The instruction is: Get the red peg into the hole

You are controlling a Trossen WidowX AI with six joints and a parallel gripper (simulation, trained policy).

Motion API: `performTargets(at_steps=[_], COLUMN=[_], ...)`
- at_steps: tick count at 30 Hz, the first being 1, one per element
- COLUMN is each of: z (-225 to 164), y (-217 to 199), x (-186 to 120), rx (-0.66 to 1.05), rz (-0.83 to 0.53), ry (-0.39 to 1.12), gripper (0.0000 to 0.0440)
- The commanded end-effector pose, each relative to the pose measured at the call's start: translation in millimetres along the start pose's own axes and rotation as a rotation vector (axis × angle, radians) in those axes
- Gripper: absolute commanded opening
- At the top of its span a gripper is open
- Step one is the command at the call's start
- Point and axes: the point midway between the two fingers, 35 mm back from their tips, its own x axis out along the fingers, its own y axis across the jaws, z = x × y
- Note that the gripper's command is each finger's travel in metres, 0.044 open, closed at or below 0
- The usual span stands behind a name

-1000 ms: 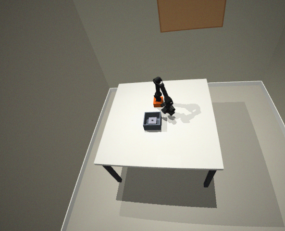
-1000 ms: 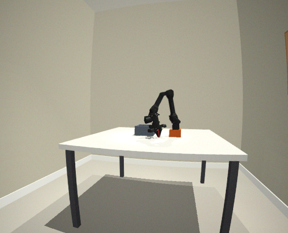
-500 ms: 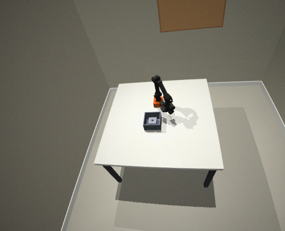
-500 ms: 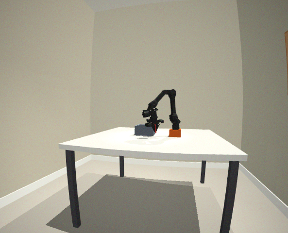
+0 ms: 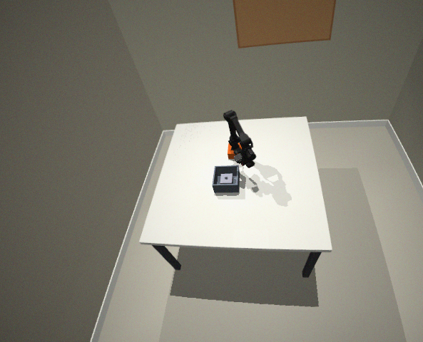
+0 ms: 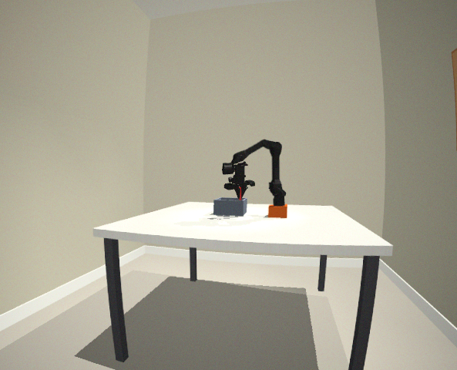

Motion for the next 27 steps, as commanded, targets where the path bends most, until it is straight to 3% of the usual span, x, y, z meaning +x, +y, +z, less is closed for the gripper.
performTargets(at_steps=[1, 12, 27], z=[17.3, 70.4, 130.5], y=[-1.5, -5.0, -11.6], x=[-6.5, -4.1, 30.4], rx=[0.04, 0.148, 0.155], rz=[0.0, 0.0, -0.001], ry=[-0.026, -0.071, -0.065], gripper=[0.0, 0.0, 0.0])
